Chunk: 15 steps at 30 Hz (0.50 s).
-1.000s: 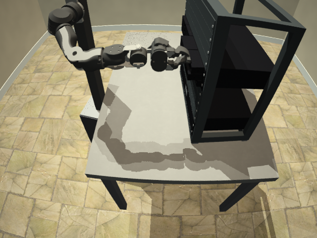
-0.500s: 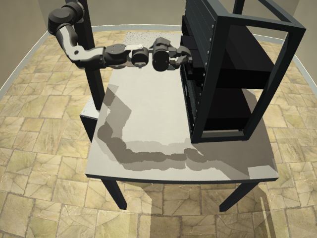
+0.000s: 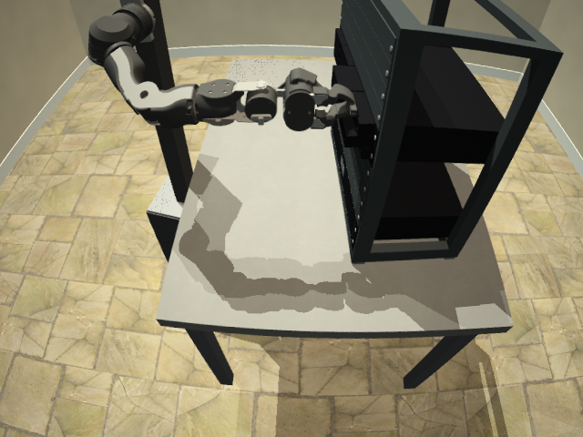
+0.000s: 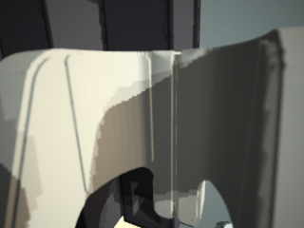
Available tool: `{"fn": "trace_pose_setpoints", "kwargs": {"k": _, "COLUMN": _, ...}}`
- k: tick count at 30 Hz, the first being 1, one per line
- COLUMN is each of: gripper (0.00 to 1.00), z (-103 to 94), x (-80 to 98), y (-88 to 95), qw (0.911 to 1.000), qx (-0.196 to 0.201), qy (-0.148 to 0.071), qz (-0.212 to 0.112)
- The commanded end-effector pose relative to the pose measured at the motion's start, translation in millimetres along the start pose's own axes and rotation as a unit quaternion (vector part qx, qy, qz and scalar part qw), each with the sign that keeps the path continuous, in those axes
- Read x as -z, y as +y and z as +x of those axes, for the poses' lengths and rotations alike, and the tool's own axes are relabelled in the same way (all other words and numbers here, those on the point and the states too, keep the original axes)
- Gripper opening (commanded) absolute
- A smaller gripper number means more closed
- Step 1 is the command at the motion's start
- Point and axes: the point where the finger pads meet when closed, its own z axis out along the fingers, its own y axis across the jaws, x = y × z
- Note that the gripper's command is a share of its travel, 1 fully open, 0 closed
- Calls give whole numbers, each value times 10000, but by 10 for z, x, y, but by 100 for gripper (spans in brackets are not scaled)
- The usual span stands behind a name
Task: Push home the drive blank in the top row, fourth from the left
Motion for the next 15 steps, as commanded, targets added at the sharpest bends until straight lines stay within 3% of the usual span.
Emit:
{"fn": "trace_pose_setpoints", "kwargs": {"k": 1, "gripper": 0, "z": 54, "x": -25, "y": 53, "qw": 9999, "qx": 6, "qy": 78, "qz": -65}}
{"fn": "trace_pose_setpoints", "kwargs": {"k": 15, "gripper": 0, "z": 77, "x": -48, "y": 65, "qw": 9999, "qx": 7, "qy": 88, "qz": -71}}
